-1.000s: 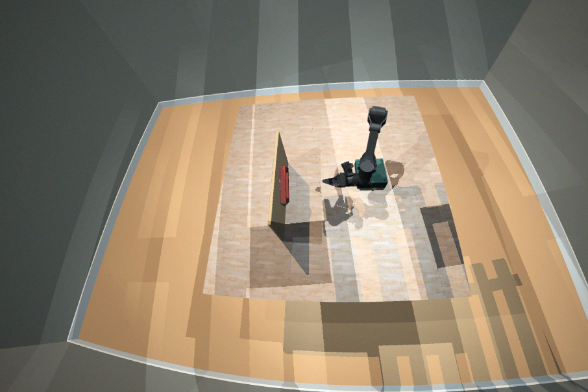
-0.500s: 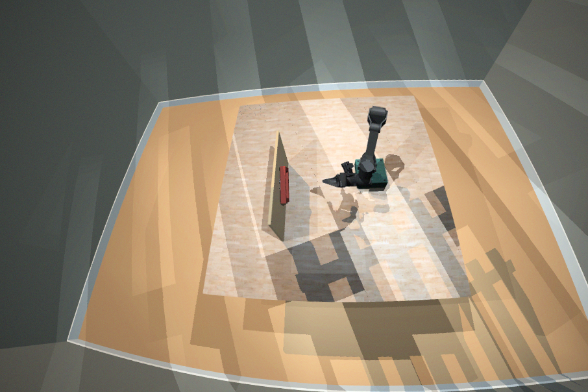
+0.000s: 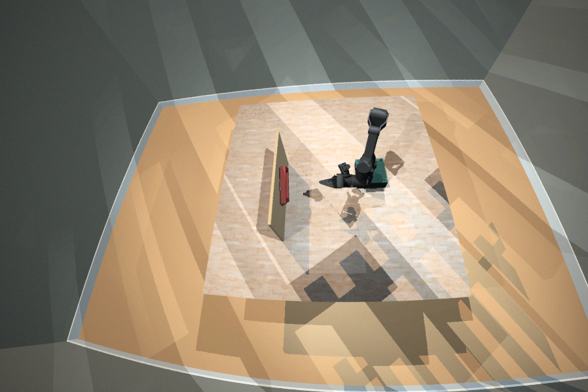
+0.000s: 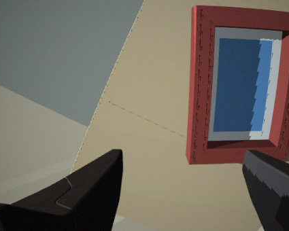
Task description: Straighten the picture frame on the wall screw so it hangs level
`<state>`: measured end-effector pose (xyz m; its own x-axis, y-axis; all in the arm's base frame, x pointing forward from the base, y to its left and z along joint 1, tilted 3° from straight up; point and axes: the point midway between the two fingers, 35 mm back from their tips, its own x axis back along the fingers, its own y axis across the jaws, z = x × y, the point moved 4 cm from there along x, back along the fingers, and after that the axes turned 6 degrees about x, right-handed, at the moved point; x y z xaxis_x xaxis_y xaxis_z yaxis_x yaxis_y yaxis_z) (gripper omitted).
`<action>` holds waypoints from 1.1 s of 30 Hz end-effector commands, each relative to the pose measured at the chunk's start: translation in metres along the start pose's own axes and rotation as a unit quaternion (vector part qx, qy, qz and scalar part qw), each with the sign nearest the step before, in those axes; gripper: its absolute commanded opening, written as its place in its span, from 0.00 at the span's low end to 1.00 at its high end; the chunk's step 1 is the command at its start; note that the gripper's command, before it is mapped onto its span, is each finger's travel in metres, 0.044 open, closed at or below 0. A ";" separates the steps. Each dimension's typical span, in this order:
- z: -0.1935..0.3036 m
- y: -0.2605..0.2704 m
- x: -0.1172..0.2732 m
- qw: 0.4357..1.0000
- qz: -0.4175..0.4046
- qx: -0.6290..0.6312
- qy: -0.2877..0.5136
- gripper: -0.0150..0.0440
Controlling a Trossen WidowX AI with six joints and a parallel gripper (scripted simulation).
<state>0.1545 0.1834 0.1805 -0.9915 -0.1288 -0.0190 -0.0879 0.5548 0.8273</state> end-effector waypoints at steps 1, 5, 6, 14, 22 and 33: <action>0.007 -0.011 -0.023 1.000 0.002 0.004 -0.001 0.69; 0.012 -0.030 -0.055 1.000 0.002 0.004 -0.002 0.69; 0.012 -0.033 -0.059 1.000 0.002 0.004 -0.002 0.69; 0.012 -0.034 -0.060 1.000 0.002 0.003 -0.002 0.69; 0.011 -0.035 -0.057 1.000 0.003 0.004 -0.002 0.69; 0.011 -0.033 -0.126 1.000 0.000 0.003 -0.004 0.69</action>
<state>0.2548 0.1901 0.1497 -0.9916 -0.1274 -0.0234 -0.0916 0.5620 0.8221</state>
